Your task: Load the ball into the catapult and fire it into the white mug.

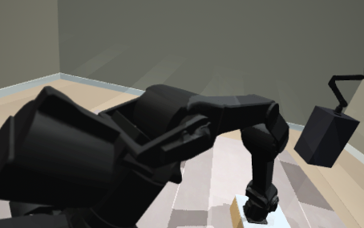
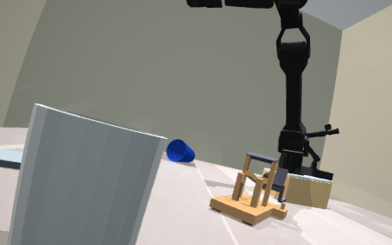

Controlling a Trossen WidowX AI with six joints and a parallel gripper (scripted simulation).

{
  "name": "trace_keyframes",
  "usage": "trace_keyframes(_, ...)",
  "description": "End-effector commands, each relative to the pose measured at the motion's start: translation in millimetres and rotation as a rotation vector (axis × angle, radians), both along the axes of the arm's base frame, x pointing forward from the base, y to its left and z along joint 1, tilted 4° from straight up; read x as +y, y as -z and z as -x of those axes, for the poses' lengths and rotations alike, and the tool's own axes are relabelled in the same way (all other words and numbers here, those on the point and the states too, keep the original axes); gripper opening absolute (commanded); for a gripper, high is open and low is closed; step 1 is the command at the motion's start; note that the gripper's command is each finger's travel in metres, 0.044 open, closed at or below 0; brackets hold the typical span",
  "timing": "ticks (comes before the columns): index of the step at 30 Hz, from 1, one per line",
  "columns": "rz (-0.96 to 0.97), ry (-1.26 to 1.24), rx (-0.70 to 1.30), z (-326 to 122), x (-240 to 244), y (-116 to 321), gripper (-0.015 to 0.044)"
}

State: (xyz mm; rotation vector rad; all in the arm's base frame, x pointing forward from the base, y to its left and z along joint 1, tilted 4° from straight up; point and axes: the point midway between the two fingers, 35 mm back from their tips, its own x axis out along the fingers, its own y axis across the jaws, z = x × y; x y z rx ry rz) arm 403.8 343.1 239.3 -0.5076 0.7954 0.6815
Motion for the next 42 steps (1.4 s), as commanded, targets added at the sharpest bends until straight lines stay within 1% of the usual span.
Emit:
trace_keyframes(1,-0.001,0.001,-0.008,-1,0,-2,0.0072)
trace_keyframes(4,-0.001,0.001,-0.008,-1,0,-2,0.0)
trace_keyframes(15,0.015,-0.008,-0.003,3,1,2,0.0)
trace_keyframes(25,0.253,-0.129,0.067,59,6,52,0.0)
trace_keyframes(33,0.439,-0.195,0.095,99,-2,83,0.0)
trace_keyframes(42,0.671,-0.36,0.13,151,-16,115,0.0)
